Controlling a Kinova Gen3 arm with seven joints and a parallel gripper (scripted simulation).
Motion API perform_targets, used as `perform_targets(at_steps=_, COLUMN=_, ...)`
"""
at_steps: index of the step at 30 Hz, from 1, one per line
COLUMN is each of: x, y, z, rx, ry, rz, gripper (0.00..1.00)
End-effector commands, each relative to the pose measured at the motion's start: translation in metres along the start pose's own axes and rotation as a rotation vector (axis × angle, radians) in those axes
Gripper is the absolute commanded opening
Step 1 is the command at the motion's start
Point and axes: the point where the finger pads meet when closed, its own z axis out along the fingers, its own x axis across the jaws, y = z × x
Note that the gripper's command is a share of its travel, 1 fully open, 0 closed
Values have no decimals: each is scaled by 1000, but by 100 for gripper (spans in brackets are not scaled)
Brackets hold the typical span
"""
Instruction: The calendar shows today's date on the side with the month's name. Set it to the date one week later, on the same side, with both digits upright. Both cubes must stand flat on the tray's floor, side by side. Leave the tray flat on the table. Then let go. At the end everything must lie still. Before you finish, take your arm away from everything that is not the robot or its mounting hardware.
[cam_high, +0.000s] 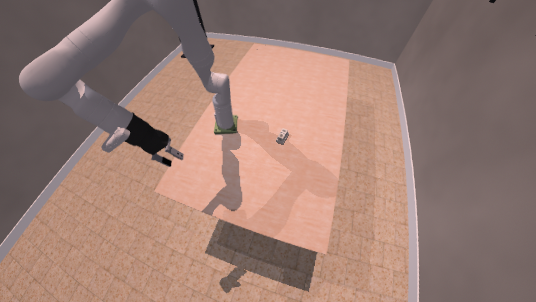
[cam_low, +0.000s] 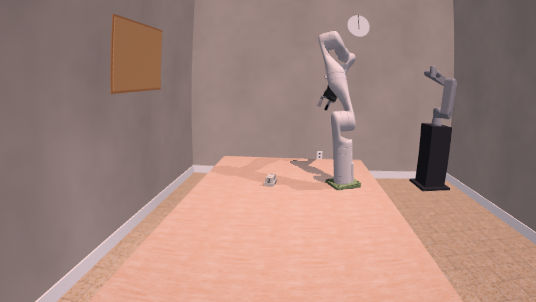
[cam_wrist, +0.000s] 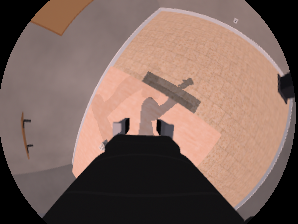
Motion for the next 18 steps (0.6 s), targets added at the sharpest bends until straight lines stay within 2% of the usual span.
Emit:
perform_targets(at_steps=1, x=-35, y=-7, z=30, rx=-56, ry=-4, rz=-123, gripper=100)
perform_targets(at_steps=2, x=-45, y=-8, z=42, rx=-79, ry=1, rz=-174, gripper=100)
perform_targets(at_steps=4, x=-45, y=-8, z=42, rx=-79, ry=1, rz=-174, gripper=100)
perform_targets(at_steps=7, x=-81, y=-7, z=83, rx=-155, ry=19, rz=-356, gripper=100)
perform_targets(at_steps=8, x=-82, y=-7, z=83, rx=-157, ry=19, rz=-359, gripper=100)
perform_targets(at_steps=10, x=-106, y=-2, z=109, rx=-206, ry=32, rz=-487, gripper=100)
perform_targets(at_steps=11, x=-109, y=-1, z=113, rx=-213, ry=34, rz=-506, gripper=100)
perform_targets(at_steps=12, x=-123, y=4, z=128, rx=-241, ry=41, rz=-584, gripper=100)
perform_targets(at_steps=13, x=-124, y=4, z=128, rx=-242, ry=41, rz=-587, gripper=100)
perform_targets(at_steps=14, x=-138, y=9, z=143, rx=-271, ry=49, rz=-672, gripper=100)
perform_targets(at_steps=18, x=-167, y=24, z=172, rx=-328, ry=64, rz=-851, gripper=100)
